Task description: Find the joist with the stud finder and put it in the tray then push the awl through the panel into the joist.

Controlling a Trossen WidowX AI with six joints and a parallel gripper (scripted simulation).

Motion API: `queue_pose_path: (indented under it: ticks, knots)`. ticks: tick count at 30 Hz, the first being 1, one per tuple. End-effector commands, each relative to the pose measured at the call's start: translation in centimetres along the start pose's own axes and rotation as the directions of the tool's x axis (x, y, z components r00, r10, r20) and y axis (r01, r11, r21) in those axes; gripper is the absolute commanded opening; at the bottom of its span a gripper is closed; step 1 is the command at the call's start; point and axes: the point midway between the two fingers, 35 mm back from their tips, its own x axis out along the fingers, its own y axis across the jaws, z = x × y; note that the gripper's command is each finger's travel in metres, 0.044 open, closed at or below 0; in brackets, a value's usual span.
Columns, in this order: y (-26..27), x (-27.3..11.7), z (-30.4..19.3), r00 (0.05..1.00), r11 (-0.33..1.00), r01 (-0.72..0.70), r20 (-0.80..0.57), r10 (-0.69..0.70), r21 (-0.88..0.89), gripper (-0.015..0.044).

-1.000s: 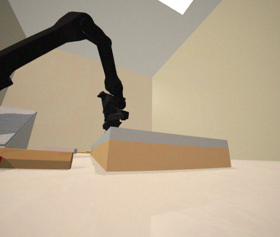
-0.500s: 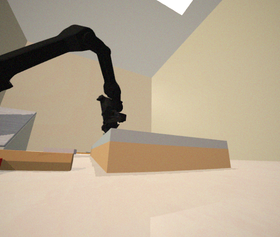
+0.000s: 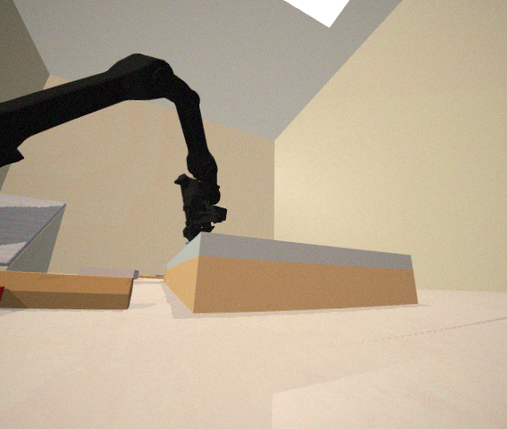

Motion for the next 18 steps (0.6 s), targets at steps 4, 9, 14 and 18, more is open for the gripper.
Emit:
queue_pose_path:
  ticks: [4, 9, 14, 18]
  knots:
    - [-0.1, 0.0, -0.1, 1.0, 1.0, -0.002, -0.002, 0.002, 0.0, 0.0]
    - [-1.3, 0.0, -0.1, 1.0, 1.0, -0.001, -0.002, 0.001, 0.0, 0.0]
    - [-2.4, 0.0, -0.1, 1.0, 1.0, -0.001, -0.002, 0.001, 0.0, 0.0]
    - [-3.3, 0.0, -0.1, 1.0, 1.0, 0.0, -0.002, 0.0, 0.0, 0.0]
